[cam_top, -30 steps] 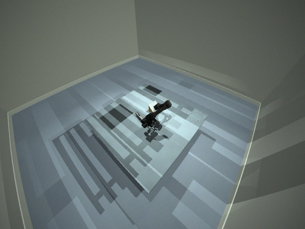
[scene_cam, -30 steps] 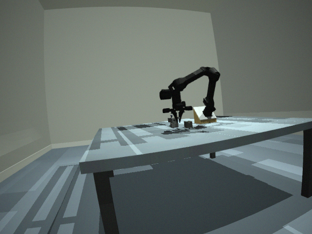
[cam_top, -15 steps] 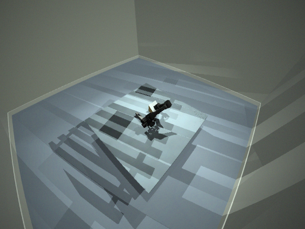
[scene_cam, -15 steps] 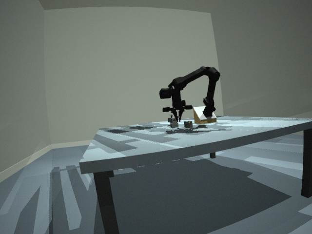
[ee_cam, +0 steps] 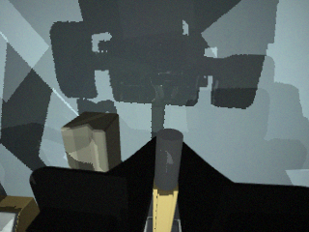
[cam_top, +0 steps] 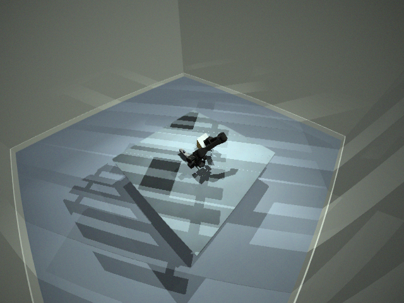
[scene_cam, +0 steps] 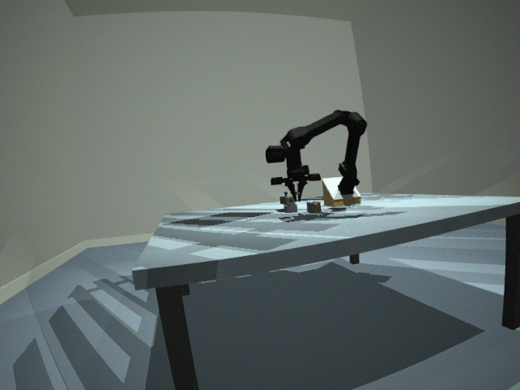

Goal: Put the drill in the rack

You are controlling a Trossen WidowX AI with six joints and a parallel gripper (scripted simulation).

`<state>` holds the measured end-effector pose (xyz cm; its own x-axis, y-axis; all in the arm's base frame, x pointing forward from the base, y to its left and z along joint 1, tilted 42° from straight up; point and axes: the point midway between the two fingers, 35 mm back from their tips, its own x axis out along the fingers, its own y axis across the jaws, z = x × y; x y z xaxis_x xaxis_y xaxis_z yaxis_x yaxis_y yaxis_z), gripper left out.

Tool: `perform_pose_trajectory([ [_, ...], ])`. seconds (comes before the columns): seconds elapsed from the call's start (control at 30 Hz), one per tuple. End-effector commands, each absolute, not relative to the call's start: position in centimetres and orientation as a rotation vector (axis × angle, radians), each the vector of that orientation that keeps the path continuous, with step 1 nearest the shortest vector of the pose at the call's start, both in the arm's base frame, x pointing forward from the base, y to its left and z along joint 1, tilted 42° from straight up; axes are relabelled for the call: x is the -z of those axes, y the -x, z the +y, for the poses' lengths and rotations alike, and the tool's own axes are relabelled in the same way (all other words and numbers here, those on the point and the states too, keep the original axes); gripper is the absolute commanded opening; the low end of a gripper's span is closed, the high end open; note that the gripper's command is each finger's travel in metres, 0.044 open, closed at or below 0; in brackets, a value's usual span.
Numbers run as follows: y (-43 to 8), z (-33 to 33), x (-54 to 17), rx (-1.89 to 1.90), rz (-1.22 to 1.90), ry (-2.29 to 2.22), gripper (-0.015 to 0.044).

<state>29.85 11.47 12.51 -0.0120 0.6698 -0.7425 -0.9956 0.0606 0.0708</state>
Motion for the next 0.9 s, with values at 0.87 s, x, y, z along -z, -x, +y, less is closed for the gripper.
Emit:
perform_pose_trajectory([
  [0.87,-28.6,11.1,-13.2,-1.44,0.718,0.581,0.0],
])
